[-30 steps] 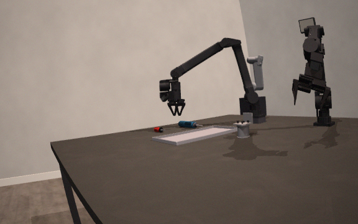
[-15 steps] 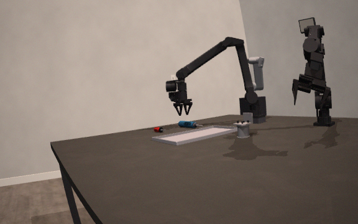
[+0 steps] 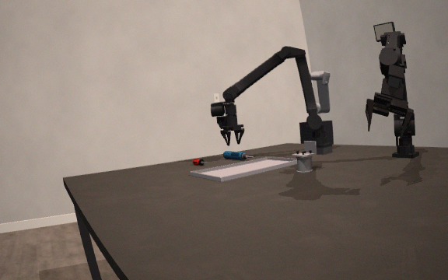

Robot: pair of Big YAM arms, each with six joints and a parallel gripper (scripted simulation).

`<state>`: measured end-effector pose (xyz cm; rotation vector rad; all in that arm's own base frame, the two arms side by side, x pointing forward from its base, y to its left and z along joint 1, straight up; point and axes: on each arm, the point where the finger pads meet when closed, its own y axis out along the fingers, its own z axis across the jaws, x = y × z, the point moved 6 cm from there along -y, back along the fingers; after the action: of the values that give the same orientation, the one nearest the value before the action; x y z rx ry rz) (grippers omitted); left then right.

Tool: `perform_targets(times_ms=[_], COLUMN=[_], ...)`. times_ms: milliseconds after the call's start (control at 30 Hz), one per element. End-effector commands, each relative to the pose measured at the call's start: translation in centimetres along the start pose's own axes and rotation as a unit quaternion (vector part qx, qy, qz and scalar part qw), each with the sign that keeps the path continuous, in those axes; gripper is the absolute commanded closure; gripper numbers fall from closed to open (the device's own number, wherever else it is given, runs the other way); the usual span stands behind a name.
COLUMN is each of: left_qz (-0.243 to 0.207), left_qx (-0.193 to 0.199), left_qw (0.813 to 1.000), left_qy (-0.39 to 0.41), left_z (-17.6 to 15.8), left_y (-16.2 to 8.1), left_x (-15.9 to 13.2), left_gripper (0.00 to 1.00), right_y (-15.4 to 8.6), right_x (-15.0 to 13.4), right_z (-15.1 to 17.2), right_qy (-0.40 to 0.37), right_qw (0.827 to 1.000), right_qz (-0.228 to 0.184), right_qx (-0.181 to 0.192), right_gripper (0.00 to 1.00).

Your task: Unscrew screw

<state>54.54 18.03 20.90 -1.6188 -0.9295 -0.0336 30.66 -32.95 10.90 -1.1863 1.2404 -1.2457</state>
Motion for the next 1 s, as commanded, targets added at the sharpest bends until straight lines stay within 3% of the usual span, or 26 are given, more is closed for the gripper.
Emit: perform_targets(times_ms=[0,267,300,833,867,967], left_qz=[-0.020,-0.020,-0.020,-0.020,-0.020,-0.020], left_qx=[-0.006,-0.006,-0.006,-0.006,-0.006,-0.006], left_qw=[1.000,1.000,1.000,1.000,1.000,1.000], left_qy=[0.004,0.004,0.004,0.004,0.004,0.004], left_z=[-0.68,-0.68,-0.68,-0.68,-0.68,-0.68], left_y=[-1.03,-1.03,-1.03,-1.03,-1.03,-1.03], left_x=[1.71,1.71,1.71,1.71,1.71,1.71], left_gripper=[0.00,0.00,0.07,0.07,0.14,0.14], right_y=[0.66,0.80,0.80,0.78,0.78,0.78], right_x=[-0.51,-0.57,-0.57,-0.56,-0.56,-0.56], right_z=[0.58,0.62,0.62,0.62,0.62,0.62], right_qy=[0.004,0.005,0.005,0.005,0.005,0.005], right_qw=[1.000,1.000,1.000,1.000,1.000,1.000], right_qz=[-0.001,0.000,0.000,0.000,0.000,0.000], right_qx=[0.000,-0.001,-0.001,-0.001,-0.001,-0.001], right_gripper=[0.35,0.35,0.35,0.35,0.35,0.35])
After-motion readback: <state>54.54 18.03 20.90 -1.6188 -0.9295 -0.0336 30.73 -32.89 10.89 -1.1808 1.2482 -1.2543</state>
